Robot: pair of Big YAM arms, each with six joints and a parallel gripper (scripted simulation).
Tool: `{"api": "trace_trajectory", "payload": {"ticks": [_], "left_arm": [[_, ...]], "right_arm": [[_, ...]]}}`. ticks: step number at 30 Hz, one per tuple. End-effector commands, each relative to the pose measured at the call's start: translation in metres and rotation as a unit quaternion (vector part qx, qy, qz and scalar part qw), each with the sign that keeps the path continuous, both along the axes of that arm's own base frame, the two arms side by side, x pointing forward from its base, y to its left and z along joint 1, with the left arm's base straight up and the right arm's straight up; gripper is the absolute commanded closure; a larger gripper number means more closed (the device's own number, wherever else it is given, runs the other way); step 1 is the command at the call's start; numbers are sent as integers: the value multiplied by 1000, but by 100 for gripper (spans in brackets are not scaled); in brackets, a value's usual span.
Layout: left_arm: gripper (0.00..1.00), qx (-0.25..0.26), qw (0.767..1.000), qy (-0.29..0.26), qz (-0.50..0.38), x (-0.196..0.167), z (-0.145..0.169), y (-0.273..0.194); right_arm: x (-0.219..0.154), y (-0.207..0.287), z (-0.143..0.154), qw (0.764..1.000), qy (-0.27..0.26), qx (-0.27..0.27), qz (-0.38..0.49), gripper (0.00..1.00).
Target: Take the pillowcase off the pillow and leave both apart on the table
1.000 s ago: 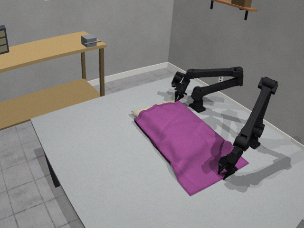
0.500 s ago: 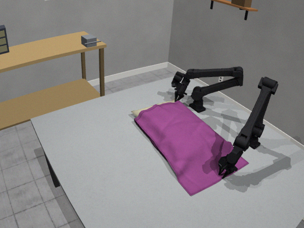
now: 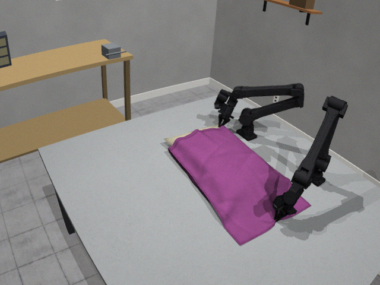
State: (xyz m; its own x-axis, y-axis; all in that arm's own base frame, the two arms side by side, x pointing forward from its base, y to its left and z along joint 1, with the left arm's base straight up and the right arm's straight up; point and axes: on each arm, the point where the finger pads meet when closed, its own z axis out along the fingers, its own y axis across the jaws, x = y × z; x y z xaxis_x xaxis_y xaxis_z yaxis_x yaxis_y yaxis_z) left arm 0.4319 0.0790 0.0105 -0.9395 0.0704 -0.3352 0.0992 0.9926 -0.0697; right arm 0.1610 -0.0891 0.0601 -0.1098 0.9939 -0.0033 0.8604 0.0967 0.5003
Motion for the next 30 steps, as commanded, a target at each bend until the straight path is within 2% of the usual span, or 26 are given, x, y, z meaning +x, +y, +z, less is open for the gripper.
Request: {"api": "trace_trajectory", "payload": {"ticks": [1,6,30], "left_arm": [[87,-1,999,36,4,-18,-25,-1],[95,-1,999,36,5,-18,-25,0],[97,-1,999,36,5,-18,-25,0]], "right_arm": [[4,-3,9,1000,-6,-8,5,98],[4,-3,9,1000,-6,-8,5,98],[4,-3,9,1000,-6,-8,5,98]]}}
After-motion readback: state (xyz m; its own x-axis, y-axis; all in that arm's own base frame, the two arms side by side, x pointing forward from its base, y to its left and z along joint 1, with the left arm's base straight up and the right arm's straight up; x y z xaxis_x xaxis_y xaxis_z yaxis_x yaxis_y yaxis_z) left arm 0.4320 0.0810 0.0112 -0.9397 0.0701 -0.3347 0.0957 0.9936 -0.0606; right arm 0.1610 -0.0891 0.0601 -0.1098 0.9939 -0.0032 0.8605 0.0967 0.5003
